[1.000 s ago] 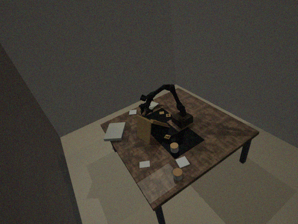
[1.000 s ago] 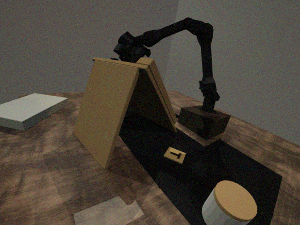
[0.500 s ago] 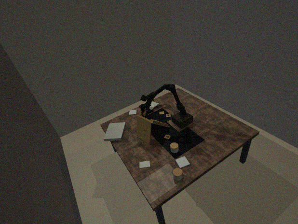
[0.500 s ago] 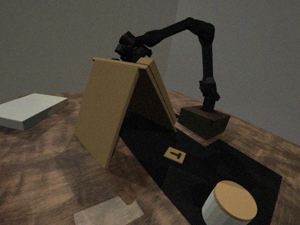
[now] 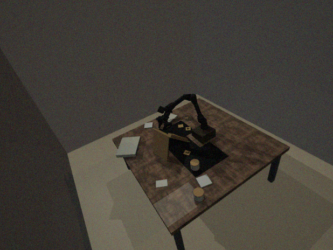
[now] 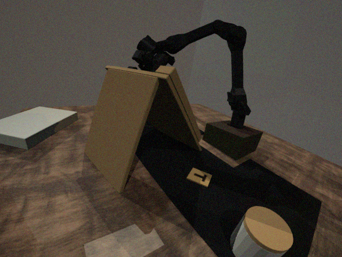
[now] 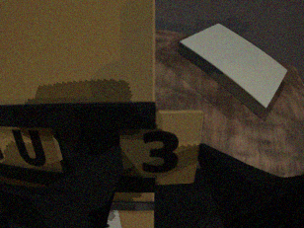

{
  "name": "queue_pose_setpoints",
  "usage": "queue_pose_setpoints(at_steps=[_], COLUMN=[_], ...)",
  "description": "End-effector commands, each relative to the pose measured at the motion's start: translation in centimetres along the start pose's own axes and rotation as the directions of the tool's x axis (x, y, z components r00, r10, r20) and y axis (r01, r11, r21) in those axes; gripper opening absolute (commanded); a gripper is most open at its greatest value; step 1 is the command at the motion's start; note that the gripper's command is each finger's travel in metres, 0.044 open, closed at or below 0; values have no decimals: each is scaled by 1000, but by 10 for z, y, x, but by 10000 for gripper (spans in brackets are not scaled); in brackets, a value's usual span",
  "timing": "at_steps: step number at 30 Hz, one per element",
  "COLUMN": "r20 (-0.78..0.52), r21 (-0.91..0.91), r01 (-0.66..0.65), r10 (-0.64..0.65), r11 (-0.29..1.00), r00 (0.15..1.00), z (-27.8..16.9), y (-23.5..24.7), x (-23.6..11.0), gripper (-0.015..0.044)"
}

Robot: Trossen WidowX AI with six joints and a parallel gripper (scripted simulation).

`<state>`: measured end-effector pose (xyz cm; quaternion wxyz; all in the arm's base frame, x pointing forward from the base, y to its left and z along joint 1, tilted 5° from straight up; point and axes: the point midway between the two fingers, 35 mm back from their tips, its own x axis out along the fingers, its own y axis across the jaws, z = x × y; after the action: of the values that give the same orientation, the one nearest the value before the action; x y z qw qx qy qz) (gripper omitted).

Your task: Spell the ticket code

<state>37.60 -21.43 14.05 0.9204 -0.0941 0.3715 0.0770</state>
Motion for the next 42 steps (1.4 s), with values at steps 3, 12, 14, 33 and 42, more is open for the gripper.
queue_pose_setpoints(at_steps=[3, 12, 14, 33, 42], r20=[-3, -3, -3, -3, -3], r21=[3, 4, 4, 4, 5], r01=[-1, -1, -1, -2, -2], r10=[1, 1, 1, 2, 2], r11=[1000, 1000, 1000, 1000, 1000], r00=[1000, 1000, 1000, 1000, 1000], z=[-1, -1, -1, -1, -1], y=[5, 9, 11, 20, 21], x=[1, 1, 1, 1, 1], gripper=[0, 0, 0, 0, 0])
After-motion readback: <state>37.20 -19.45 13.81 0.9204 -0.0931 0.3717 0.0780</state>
